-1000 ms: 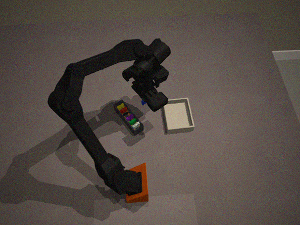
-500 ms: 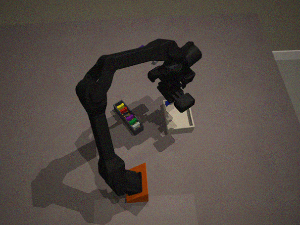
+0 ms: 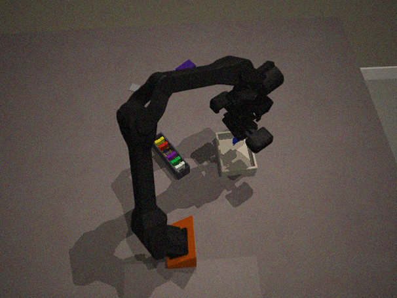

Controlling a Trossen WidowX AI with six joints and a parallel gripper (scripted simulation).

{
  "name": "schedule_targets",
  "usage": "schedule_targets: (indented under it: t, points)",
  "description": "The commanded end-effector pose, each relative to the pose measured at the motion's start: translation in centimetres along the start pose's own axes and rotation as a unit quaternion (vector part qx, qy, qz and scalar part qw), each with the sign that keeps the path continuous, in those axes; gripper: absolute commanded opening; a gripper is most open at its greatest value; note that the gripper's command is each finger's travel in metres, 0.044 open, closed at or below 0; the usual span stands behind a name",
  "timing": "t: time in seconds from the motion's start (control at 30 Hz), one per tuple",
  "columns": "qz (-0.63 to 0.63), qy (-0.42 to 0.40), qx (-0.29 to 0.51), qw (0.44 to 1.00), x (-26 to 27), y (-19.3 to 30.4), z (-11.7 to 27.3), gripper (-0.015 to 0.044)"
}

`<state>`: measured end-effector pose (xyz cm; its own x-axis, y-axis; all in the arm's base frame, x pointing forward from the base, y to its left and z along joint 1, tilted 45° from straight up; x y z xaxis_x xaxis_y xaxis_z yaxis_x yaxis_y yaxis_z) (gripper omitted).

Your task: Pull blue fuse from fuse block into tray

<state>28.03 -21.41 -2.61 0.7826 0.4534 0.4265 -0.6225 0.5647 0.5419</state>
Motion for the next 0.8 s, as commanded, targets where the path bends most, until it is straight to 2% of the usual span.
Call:
schedule_targets:
  t: [0.0, 0.67, 0.77]
  points:
    - [-0.003, 0.0, 0.004, 1.0, -0.2, 0.0, -0.9, 0.0]
    - [-0.003, -0.001, 0.005, 1.0, -0.2, 0.1, -3.7, 0.0]
    - [0.001, 0.002, 0.003, 1.0, -0.1, 0.1, -3.3, 0.0079]
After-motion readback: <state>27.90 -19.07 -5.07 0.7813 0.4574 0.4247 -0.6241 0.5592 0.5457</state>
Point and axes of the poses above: the point midway between the two fingers, 35 mm back from their tips, its own z axis back along the fingers, its own x axis across the jaws, y = z × x, the point moved 7 cm from there along z, back along the fingers, and after that the axes turned 4 degrees about z, right-handed, at the moved point
